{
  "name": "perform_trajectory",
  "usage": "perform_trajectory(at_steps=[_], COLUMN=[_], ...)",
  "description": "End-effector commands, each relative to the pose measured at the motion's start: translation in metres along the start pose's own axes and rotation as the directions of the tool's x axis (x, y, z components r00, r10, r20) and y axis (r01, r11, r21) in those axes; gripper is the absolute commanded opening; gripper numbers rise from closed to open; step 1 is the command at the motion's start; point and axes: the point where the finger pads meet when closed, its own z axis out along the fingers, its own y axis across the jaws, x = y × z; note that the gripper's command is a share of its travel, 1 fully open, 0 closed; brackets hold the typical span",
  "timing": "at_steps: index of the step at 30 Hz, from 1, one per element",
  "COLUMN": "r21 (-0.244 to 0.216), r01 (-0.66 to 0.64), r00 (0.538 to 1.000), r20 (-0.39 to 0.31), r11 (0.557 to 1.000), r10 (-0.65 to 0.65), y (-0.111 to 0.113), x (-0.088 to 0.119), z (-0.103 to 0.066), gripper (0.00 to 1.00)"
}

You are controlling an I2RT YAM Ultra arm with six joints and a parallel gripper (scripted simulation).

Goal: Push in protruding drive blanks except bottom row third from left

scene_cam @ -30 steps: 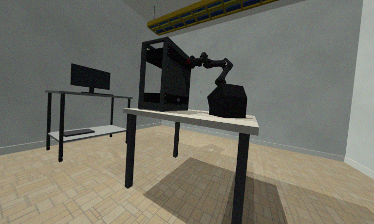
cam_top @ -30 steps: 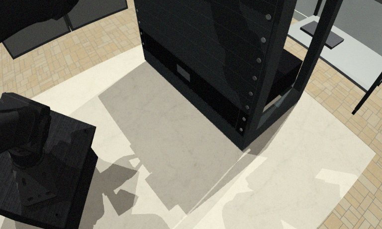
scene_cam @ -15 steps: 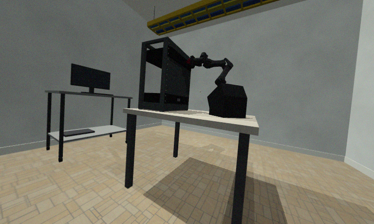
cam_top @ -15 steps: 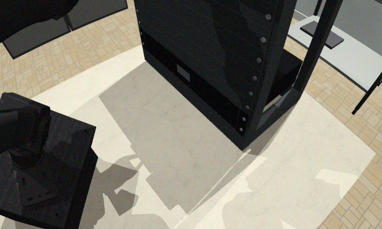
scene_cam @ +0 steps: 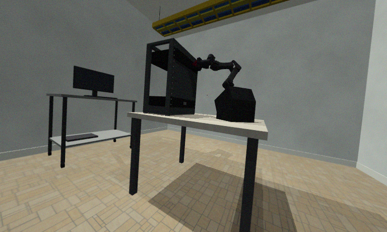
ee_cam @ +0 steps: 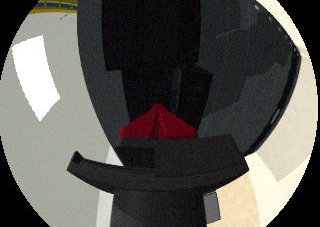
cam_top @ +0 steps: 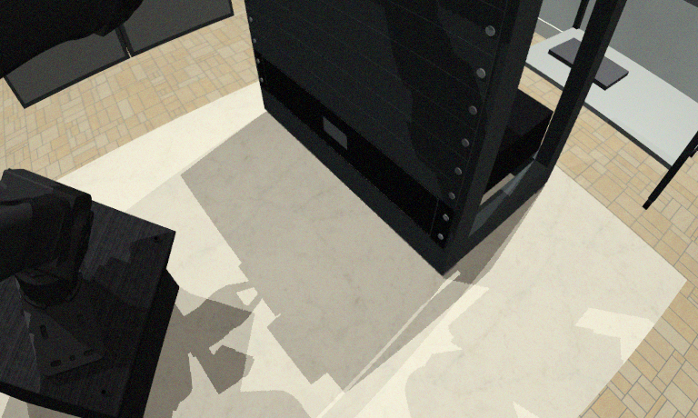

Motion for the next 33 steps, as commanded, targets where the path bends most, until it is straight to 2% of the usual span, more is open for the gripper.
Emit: perform_trajectory(at_steps=[1,9,11,17,18,21,26,33], r21=[-0.017,-0.026,-0.026,-0.024,-0.014,-0.016,-0.017,-0.018], r01=[0.016,-0.003,-0.003,-0.003,0.028,0.029,0.029,0.029], r00=[0.999,1.0,1.0,1.0,0.999,0.999,0.999,0.999], r20=[-0.036,-0.019,-0.019,-0.02,-0.035,-0.035,-0.036,-0.036], r11=[1.0,1.0,1.0,1.0,1.0,0.999,0.999,0.999], r10=[-0.016,0.002,0.002,0.003,-0.029,-0.029,-0.03,-0.03], y=[0.004,0.006,0.006,0.004,0.0,0.0,0.0,0.0], x=[0.005,-0.001,-0.001,-0.002,0.009,0.008,0.008,0.008], z=[-0.011,-0.047,-0.047,-0.076,-0.079,-0.089,-0.099,-0.103], gripper=[0.0,0.0,0.0,0.0,0.0,0.0,0.0,0.0])
